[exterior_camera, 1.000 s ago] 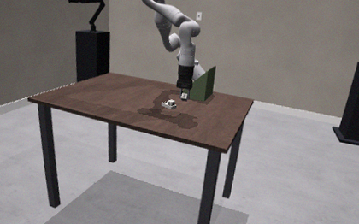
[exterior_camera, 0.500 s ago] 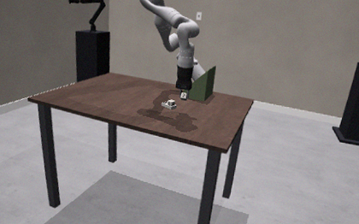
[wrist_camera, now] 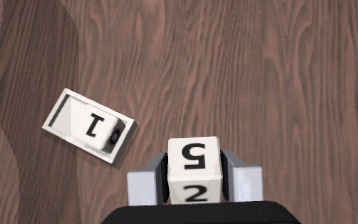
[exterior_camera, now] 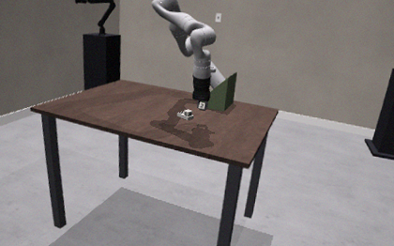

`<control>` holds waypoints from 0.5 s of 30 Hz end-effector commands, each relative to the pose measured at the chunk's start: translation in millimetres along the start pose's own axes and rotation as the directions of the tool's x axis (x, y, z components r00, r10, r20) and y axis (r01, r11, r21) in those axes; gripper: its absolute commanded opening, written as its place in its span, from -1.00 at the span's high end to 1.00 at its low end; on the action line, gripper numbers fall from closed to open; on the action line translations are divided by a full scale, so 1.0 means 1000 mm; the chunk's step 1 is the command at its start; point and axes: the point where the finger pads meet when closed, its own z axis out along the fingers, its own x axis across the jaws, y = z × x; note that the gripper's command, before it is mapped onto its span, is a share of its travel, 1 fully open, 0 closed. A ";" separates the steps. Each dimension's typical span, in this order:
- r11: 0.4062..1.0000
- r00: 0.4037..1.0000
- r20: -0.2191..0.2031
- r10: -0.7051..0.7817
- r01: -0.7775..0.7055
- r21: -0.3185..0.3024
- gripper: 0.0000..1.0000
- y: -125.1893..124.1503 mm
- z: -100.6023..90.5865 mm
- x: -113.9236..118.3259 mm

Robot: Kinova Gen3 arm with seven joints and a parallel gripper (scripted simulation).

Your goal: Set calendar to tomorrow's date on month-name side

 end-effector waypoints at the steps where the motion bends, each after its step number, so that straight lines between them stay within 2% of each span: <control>1: 1.000 1.000 -0.001 0.001 -0.001 0.004 -0.14 0.001 0.001 0.001; 7: 1.000 1.000 -0.001 0.002 -0.002 0.010 -0.14 0.001 0.001 0.001; 15: 0.999 1.000 0.005 0.006 -0.006 0.053 -0.14 0.003 0.001 0.000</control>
